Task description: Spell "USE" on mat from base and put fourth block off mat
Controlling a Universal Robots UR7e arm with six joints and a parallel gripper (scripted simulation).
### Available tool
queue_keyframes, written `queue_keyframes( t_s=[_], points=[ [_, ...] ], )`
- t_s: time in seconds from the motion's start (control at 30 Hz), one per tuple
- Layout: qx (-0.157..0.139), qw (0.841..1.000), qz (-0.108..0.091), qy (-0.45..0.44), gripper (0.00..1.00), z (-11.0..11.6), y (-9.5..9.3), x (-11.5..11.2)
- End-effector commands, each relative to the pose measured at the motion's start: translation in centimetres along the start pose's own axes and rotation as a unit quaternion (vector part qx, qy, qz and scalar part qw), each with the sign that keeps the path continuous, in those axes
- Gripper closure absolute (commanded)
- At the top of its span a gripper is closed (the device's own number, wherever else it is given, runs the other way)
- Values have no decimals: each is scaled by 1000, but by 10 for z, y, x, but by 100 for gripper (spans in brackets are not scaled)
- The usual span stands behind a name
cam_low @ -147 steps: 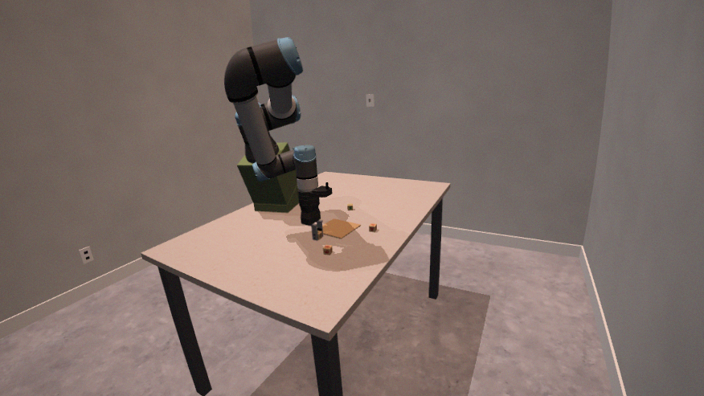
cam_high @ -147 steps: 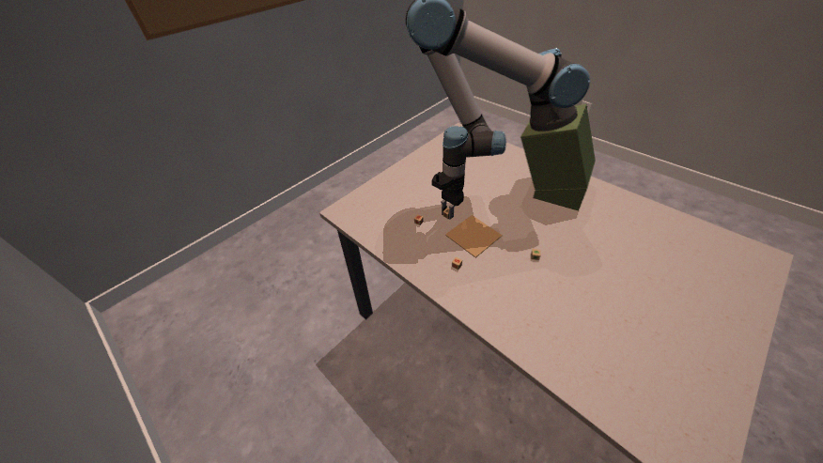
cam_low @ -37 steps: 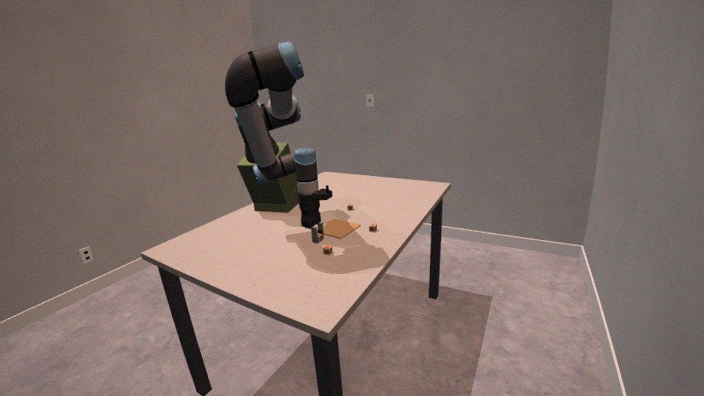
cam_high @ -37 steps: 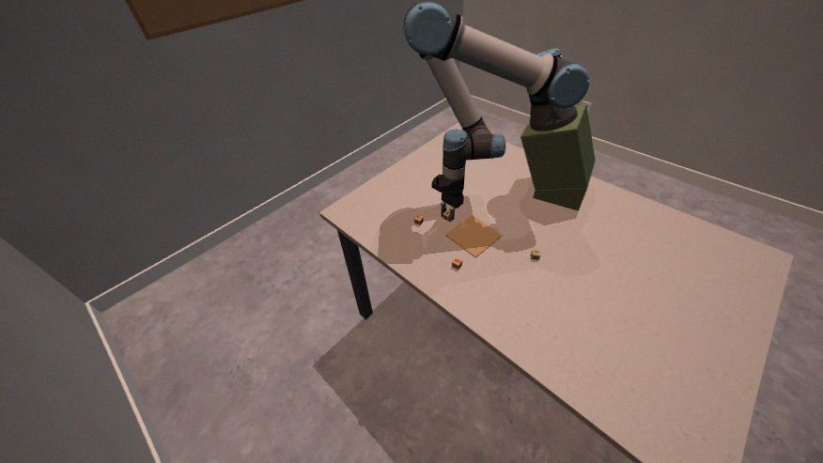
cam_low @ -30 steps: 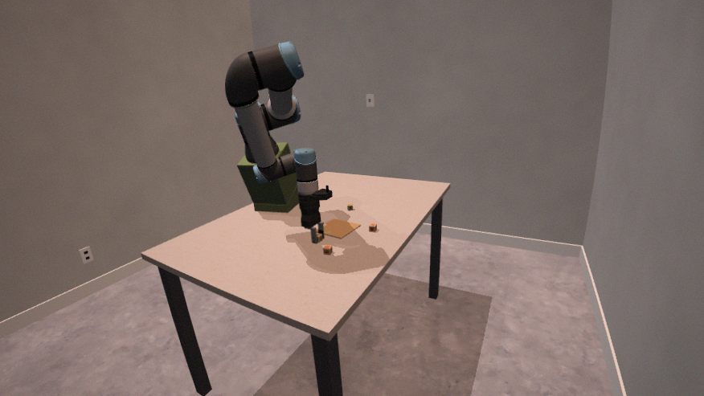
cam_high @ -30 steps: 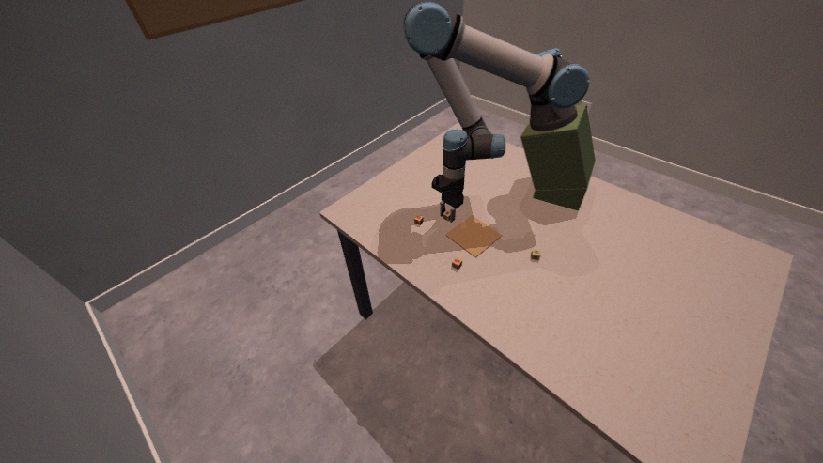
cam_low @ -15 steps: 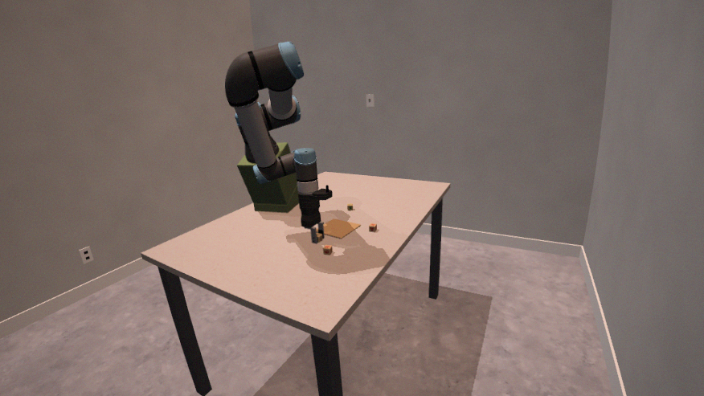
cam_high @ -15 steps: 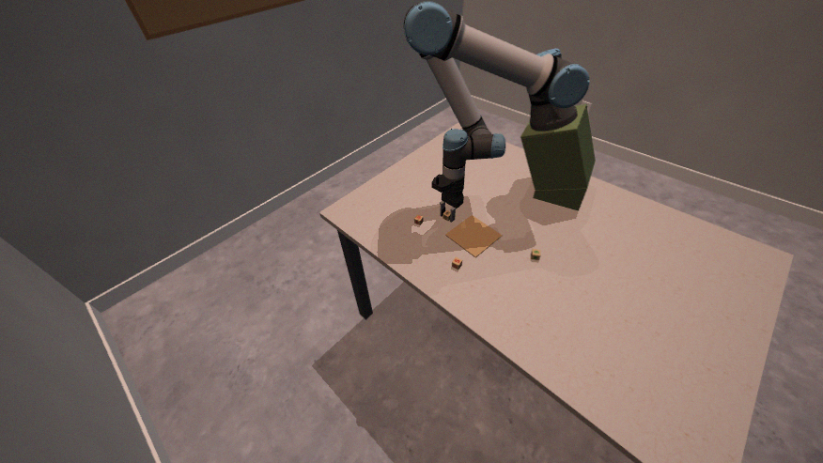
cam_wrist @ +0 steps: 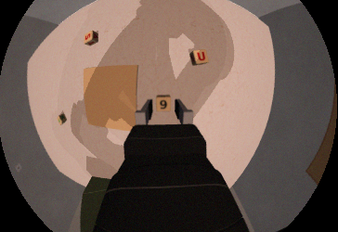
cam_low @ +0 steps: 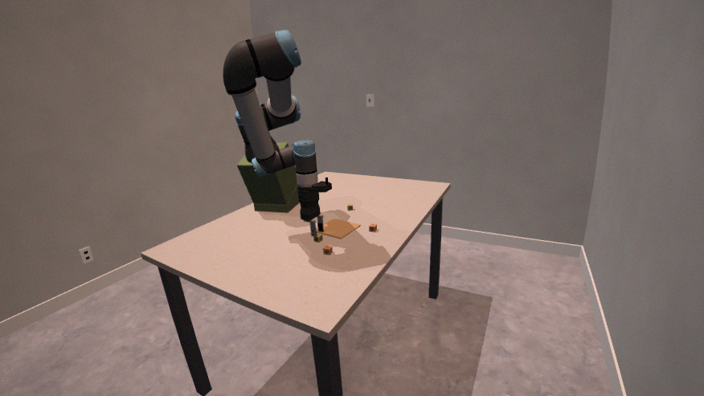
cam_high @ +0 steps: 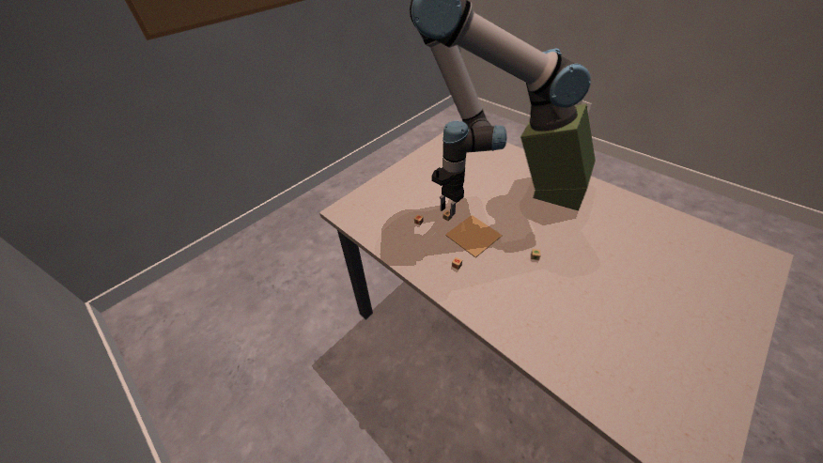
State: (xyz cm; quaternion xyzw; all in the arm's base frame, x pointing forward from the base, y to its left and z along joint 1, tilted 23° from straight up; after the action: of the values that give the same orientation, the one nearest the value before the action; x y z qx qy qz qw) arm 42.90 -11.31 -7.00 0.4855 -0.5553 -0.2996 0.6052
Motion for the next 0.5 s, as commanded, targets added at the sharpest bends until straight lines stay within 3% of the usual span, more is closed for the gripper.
queue_keyframes(
  t_s=[0.0,0.27,0.47],
  points=[
    [0,1000,0,0,21,0,19,0],
    [0,1000,0,0,21,0,47,0],
    [0,1000,0,0,21,0,56,0]
  ],
)
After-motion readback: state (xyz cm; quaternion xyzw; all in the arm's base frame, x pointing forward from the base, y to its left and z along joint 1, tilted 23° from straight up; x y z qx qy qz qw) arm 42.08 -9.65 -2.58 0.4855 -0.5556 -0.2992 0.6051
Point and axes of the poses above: the point where the finger pads meet when closed, its own y axis back along the fingers, its own x axis across the jaws, z = x × y, the point moved 6 cm from there along y, back along the fingers, and after that the axes turned 2 degrees about y, right-handed, at the moved point
